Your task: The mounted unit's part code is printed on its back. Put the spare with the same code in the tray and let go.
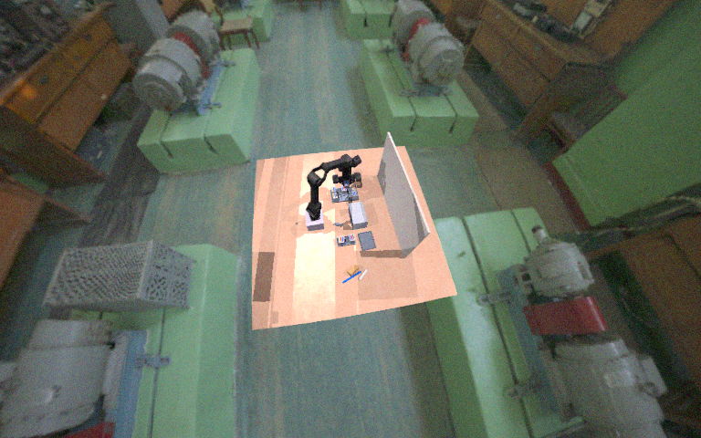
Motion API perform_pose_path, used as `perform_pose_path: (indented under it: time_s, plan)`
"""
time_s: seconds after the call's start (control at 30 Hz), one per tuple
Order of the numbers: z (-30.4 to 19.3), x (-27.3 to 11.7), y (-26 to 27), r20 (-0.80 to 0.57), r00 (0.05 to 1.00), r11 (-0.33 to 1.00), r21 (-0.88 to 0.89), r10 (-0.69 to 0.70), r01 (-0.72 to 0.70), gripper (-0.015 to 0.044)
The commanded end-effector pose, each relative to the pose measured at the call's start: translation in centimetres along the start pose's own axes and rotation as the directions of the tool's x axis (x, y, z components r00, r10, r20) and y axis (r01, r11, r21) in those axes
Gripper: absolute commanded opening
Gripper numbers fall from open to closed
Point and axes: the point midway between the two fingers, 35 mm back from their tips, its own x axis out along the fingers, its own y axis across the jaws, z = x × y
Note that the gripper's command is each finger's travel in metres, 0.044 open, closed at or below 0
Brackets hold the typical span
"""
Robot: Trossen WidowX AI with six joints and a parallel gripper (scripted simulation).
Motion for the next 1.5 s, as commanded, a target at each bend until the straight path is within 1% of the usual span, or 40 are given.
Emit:
perform_pose_path:
  time_s: [0.0, 0.37, 0.87, 1.47]
  plan:
    - [-0.2, -0.5, -0.1, 0.001, 1.0, 1.0, 0.001, -0.001, 0.001, 0.0]
    - [-4.1, -0.9, -3.9, 0.003, 1.0, 0.999, 0.028, -0.017, 0.016, 0.0]
    - [-11.8, -1.3, -8.5, -0.004, 1.0, 1.0, 0.02, -0.023, 0.023, 0.0]
    - [-22.6, -1.7, -10.7, -0.015, 0.999, 0.999, 0.022, -0.03, 0.031, 0.0]
